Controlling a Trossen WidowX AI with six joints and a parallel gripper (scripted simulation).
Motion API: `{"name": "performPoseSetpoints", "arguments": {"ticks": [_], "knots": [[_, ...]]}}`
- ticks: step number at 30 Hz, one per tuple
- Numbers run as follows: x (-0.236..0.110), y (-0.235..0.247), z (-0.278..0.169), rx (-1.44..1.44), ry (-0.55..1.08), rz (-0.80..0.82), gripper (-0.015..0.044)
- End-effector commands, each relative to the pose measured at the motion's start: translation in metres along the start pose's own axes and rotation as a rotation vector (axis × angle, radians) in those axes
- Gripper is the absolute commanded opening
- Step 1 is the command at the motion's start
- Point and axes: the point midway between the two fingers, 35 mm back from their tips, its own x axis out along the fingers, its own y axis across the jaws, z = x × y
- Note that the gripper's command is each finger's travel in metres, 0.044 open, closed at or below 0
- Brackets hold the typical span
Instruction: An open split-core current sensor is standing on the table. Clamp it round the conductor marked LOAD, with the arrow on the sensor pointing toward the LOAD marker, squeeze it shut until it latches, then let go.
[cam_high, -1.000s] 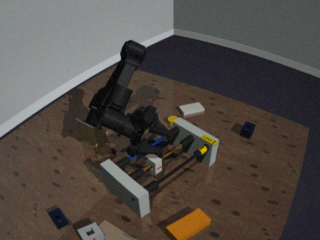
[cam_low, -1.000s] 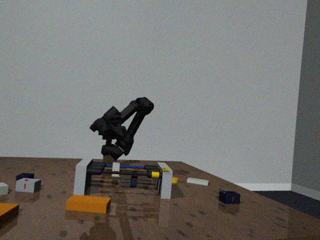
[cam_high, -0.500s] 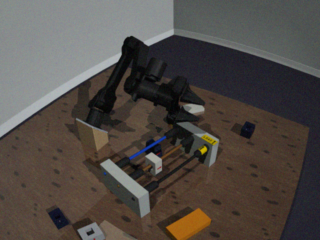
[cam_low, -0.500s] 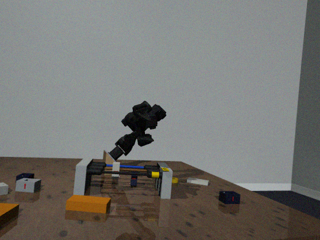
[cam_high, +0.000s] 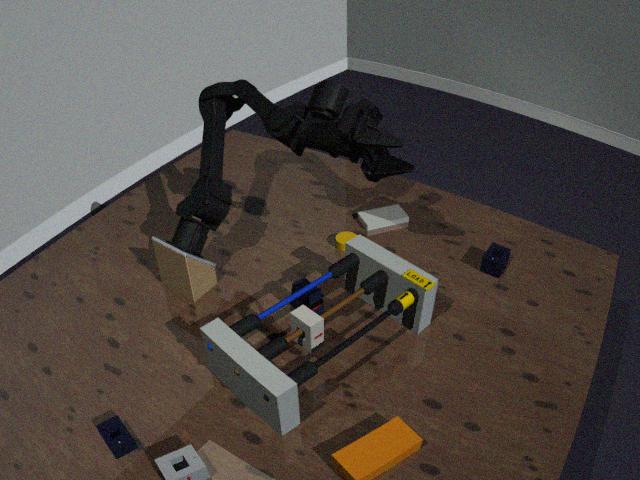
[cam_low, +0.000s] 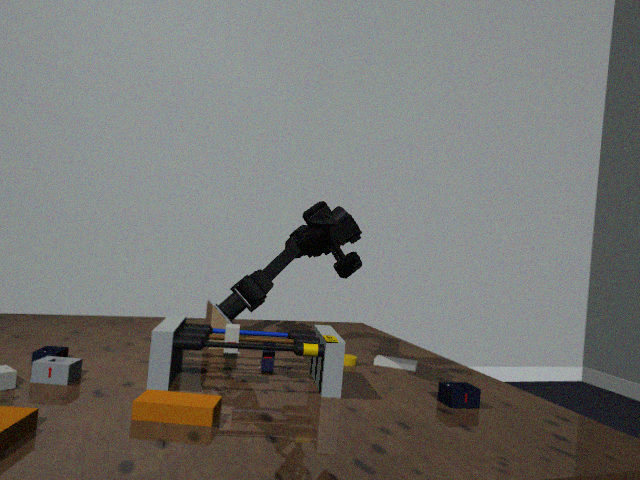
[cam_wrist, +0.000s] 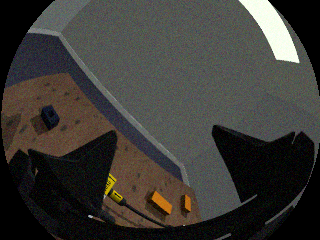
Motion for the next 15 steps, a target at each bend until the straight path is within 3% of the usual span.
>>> {"name": "performPoseSetpoints", "arguments": {"ticks": [1,8,15], "knots": [[-0.035,0.006,0.023,0.104,-0.004,-0.094,0.044],[-0.034,0.006,0.022,0.102,0.007,-0.088,0.044],[0.015,0.023,-0.03,0.091,0.393,0.166,0.044]]}}
